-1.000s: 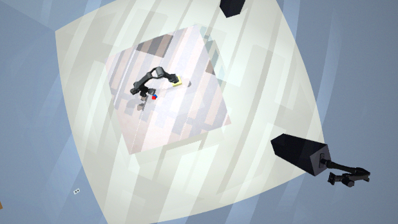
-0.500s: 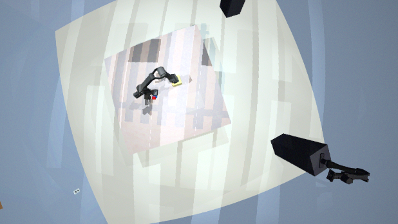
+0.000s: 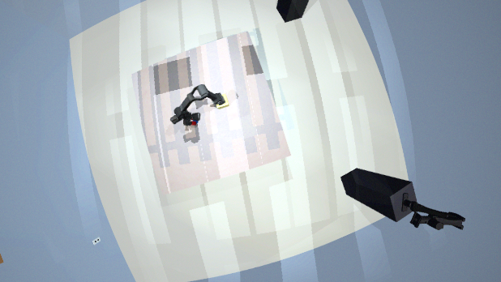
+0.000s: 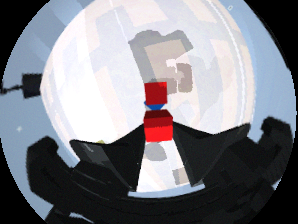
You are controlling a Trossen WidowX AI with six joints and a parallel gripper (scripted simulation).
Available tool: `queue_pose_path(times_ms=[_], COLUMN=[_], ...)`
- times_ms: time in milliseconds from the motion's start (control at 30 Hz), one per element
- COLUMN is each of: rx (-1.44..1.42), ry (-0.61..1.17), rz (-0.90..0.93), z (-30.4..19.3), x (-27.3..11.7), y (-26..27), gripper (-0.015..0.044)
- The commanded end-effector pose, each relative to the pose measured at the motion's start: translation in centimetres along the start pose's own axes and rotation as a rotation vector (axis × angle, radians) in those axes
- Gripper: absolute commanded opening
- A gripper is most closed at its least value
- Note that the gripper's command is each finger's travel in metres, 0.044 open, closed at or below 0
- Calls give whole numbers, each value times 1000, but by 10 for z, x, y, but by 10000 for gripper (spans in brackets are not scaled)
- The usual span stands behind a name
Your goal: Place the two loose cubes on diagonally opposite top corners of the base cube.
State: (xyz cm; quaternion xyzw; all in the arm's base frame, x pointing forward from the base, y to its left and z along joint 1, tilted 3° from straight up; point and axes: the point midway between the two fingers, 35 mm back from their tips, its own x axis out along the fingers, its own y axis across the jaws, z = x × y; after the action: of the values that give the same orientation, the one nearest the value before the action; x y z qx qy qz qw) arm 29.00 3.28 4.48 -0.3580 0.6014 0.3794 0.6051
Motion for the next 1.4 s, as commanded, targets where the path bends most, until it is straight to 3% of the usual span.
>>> queue_pose_path(times_ms=[0,533,1300,1367], rx=[-6,-4,-3,-3], ry=[-3,-3,-3,-3], rz=[0,0,0,0], z=[1,2,2,2], x=[2,31,33,33], y=[0,-2,-2,-2], gripper=[105,105,105,157])
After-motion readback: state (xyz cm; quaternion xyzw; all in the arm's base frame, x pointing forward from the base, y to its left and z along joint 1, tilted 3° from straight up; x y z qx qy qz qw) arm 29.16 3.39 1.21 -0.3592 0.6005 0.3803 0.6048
